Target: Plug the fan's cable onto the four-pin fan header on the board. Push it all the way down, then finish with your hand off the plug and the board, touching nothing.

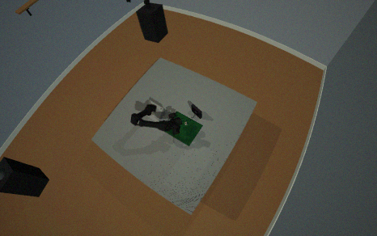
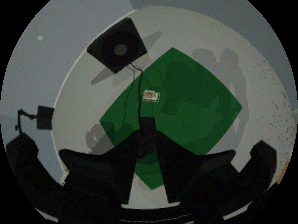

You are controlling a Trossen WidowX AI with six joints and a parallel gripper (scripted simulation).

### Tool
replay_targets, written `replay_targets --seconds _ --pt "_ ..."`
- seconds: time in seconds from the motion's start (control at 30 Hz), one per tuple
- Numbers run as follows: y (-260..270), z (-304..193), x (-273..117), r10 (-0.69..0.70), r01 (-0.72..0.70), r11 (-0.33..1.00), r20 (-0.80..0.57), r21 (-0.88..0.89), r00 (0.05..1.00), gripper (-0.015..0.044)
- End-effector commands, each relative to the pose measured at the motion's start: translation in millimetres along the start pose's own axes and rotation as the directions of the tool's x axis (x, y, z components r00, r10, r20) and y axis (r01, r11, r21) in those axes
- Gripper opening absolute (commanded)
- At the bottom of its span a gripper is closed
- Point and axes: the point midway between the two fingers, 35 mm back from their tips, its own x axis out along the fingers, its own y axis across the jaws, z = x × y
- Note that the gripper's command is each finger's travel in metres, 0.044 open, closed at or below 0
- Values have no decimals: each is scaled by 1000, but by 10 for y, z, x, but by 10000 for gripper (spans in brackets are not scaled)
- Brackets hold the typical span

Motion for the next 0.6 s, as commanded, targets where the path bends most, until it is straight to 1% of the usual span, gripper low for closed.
replay_targets --seconds 0.0,0.57 --pt "11 -17 17 25 -24 1000 68 -7 997 0" --pt "-28 -33 34 59 -46 998 321 -49 945 0"
